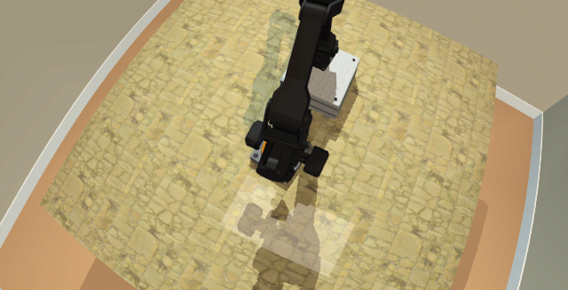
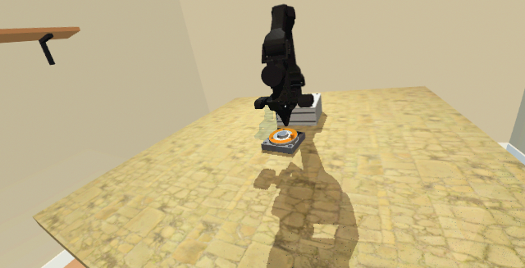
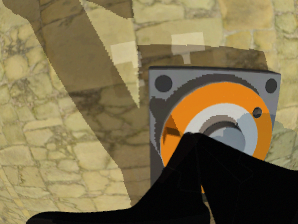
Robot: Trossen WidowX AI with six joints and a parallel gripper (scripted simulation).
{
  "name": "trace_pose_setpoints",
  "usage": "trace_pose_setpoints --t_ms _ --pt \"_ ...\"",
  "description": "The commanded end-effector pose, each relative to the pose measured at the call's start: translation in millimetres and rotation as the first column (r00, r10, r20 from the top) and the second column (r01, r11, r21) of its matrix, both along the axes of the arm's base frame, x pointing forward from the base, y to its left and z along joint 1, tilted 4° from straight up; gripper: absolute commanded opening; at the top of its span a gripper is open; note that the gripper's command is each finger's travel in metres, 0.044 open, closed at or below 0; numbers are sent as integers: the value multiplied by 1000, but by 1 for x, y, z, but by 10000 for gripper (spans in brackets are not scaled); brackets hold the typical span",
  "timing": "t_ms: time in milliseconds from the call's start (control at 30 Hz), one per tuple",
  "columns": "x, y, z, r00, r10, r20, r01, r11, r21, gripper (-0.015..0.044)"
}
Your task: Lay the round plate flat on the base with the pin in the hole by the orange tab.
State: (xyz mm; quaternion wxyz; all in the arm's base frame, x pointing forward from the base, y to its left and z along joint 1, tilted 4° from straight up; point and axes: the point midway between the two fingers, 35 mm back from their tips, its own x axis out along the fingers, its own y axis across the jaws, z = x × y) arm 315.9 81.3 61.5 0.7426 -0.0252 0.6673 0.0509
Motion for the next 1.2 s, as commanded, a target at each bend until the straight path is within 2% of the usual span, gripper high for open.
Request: trace_pose_setpoints --t_ms 0,200,1167 --pt "0 3 -15 1000 -8 -12 8 1000 3 0" --pt "2 5 -48 1000 -8 -13 8 1000 3 0" --pt "-27 16 -51 1000 -8 -15 8 1000 4 0"
